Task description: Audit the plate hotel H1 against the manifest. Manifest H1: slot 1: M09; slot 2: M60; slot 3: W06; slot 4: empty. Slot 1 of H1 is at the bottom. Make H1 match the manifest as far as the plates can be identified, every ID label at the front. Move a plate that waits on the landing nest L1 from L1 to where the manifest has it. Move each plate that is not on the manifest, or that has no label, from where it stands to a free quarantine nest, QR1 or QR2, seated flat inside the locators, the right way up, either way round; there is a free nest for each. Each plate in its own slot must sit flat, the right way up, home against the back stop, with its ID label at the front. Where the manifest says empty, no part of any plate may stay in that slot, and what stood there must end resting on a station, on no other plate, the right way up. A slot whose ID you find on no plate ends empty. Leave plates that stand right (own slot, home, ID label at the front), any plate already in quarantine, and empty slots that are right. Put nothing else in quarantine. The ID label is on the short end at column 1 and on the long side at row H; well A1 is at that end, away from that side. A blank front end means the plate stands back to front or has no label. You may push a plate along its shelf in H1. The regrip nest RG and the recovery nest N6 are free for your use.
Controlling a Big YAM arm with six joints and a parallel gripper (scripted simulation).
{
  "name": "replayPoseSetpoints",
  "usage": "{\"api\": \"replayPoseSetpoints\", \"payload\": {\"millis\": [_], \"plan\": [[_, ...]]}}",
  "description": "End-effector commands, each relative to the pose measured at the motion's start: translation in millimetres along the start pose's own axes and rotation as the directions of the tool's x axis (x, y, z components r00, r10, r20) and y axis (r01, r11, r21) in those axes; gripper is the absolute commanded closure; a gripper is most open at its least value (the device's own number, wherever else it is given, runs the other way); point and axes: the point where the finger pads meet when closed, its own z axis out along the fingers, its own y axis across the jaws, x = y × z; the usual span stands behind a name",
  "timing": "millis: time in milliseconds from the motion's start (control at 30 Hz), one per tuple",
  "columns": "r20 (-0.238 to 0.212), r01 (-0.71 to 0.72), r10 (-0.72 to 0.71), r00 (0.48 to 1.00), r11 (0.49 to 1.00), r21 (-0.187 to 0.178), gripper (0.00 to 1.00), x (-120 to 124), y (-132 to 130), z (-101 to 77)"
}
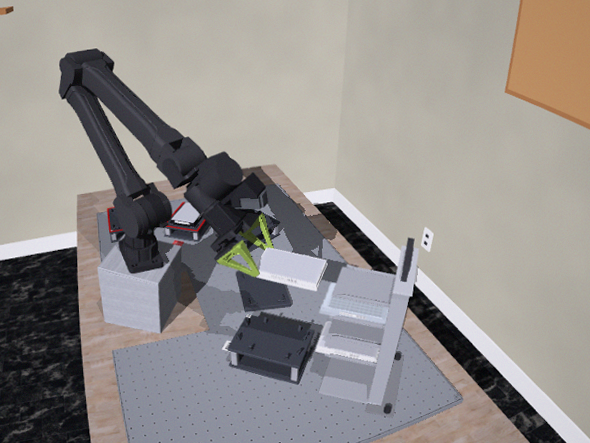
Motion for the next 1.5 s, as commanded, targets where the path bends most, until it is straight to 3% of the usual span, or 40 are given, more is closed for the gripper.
{"api": "replayPoseSetpoints", "payload": {"millis": [0,533,700,1333,1367,1467], "plan": [[0.008,0.007,-0.007,1.000,1.000,0.008,0.14,-2,-3,-7.2],[0.007,0.007,-0.007,1.000,1.000,0.008,0.14,12,-3,-20.2],[0.016,0.011,-0.011,1.000,1.000,0.001,0.14,15,0,-9.8],[0.015,0.003,-0.003,1.000,1.000,-0.001,0.14,28,1,3.1],[0.038,0.011,-0.011,0.999,1.000,0.003,0.14,19,0,0.2],[0.015,0.004,-0.004,1.000,1.000,-0.003,0.14,31,1,6.2]]}}
